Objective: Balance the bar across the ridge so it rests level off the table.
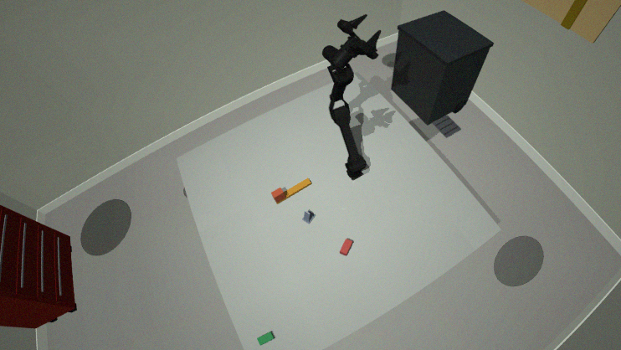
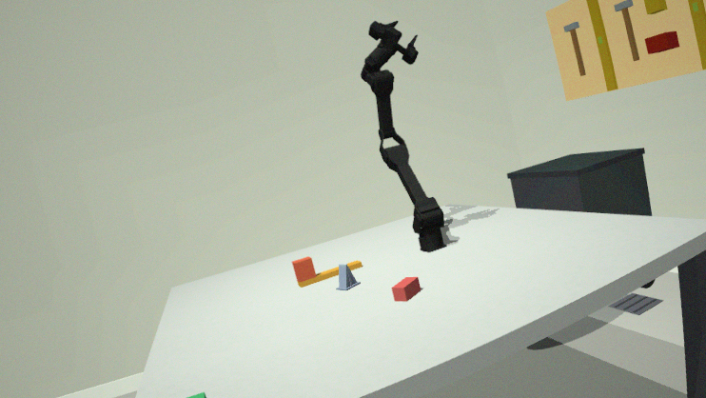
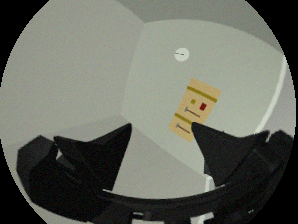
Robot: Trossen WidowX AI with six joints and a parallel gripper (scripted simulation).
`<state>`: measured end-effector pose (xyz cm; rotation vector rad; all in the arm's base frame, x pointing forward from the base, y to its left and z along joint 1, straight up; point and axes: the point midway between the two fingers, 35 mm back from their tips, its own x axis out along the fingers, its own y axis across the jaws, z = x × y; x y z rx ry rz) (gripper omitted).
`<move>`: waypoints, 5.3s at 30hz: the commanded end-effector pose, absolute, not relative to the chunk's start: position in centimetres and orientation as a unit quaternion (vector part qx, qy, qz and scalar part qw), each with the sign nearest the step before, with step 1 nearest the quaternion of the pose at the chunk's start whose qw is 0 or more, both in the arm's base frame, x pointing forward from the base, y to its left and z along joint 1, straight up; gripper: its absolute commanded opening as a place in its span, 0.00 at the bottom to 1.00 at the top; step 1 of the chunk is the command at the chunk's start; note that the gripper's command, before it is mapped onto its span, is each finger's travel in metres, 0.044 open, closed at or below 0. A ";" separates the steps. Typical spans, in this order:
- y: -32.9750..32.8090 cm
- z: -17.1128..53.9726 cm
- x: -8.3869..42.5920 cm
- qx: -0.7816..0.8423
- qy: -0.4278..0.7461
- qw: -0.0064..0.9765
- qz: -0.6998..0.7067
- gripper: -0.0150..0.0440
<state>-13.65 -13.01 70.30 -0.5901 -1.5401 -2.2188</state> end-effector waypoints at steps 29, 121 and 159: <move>11.8 72.8 -4.9 -0.533 -0.587 0.037 -0.608 0.79; -7.0 18.0 32.9 -0.718 -0.018 -0.023 0.695 0.79; -7.1 5.6 33.3 -0.718 -0.018 -0.023 0.695 0.79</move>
